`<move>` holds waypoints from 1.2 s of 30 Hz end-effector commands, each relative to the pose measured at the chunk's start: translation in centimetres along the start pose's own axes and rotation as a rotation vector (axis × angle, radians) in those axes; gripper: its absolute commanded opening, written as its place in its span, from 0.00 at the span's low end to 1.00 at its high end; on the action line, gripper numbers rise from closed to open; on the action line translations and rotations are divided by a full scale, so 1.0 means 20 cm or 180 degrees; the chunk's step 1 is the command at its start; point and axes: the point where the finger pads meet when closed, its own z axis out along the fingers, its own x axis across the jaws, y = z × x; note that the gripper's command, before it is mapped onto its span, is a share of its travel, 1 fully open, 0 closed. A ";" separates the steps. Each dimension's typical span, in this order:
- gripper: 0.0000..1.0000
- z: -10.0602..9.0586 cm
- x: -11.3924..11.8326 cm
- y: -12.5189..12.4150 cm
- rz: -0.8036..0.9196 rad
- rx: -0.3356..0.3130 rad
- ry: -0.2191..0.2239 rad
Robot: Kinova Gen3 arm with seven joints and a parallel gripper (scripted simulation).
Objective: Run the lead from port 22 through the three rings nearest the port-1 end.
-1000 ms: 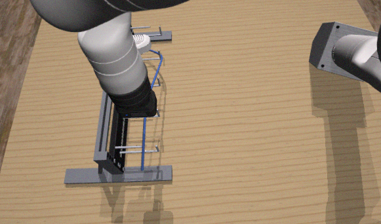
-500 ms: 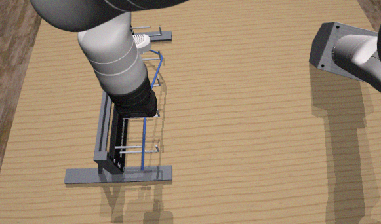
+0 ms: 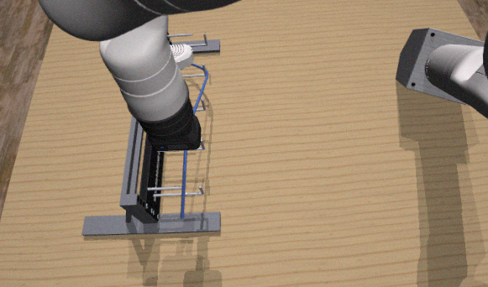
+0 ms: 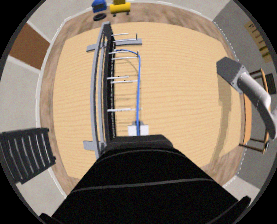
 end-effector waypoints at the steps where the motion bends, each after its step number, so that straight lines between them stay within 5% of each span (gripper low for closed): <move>1: 0.00 0.00 -0.01 0.05 -0.0038 -0.0033 -0.0010; 36: 0.00 0.17 -0.01 0.05 -0.0038 -0.0033 -0.0010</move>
